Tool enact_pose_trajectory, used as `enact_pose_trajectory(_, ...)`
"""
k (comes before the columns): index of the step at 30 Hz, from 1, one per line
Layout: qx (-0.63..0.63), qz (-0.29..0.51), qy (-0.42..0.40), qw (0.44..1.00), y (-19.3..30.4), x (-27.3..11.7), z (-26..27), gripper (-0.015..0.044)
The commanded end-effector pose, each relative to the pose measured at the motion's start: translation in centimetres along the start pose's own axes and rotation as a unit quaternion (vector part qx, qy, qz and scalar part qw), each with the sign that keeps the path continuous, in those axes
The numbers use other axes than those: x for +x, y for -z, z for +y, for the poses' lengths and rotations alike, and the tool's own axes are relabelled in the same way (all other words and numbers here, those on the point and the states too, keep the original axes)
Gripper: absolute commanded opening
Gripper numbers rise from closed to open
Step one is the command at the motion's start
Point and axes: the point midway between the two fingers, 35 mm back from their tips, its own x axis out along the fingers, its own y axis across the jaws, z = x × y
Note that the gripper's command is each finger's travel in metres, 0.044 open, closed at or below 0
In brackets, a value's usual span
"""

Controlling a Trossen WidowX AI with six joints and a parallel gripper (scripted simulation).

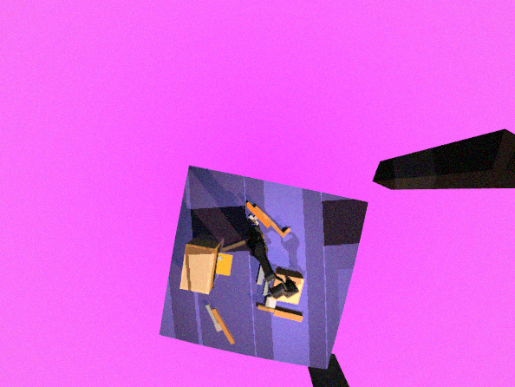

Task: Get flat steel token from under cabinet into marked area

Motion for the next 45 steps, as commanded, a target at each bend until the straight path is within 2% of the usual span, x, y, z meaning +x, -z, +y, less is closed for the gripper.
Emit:
enact_pose_trajectory(1, 0.001, -0.001, 0.001, 1.000, -0.8, 0.0, -0.1, 0.0000)
enact_pose_trajectory(45, 0.002, -0.005, 0.000, 1.000, -9.2, -0.1, -0.1, 0.0000)
